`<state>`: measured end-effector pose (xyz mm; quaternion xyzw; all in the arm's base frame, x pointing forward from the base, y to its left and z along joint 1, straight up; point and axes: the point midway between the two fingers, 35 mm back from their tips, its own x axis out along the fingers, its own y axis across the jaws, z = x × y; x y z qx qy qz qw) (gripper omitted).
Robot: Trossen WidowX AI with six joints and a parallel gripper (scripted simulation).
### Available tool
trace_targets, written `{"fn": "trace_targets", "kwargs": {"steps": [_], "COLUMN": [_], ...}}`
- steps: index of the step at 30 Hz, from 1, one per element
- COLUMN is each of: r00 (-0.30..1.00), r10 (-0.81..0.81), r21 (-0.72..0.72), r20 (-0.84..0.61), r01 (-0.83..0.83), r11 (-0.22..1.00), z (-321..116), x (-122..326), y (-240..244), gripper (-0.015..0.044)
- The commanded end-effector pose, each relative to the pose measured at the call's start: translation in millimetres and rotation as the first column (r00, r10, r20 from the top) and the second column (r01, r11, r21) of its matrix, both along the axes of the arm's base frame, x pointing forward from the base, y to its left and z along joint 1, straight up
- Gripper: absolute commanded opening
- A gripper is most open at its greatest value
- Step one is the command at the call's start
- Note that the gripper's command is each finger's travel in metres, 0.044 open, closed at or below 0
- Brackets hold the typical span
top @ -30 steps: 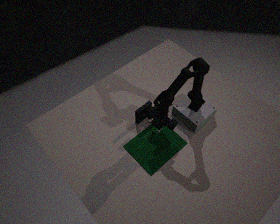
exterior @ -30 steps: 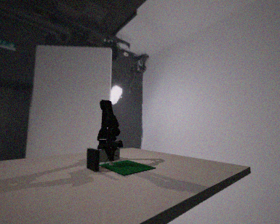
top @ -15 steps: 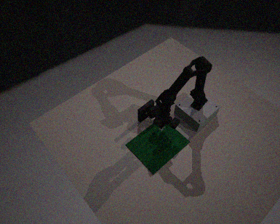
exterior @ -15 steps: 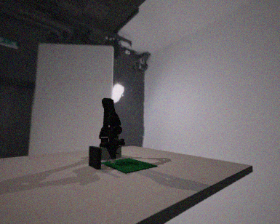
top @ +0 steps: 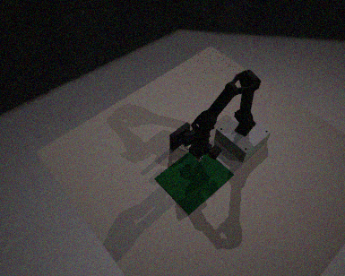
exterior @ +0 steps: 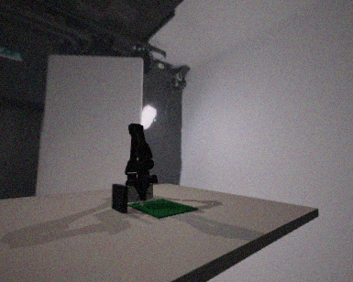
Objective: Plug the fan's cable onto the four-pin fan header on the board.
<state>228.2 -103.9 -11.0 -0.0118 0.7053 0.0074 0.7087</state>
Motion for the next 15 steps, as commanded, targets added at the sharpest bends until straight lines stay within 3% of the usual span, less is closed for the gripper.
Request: {"fn": "trace_targets", "kwargs": {"steps": [1,15], "r00": [1.0,1.0], "r10": [-0.005,-0.009], "r21": [-0.001,-0.001], "r20": [0.007,0.007], "r01": [0.005,0.009], "r11": [1.0,1.0], "z": [-1.1,1.4], "x": [1.0,-0.3], "y": [-0.2,0.2], "gripper": [0.0,0.0]}}
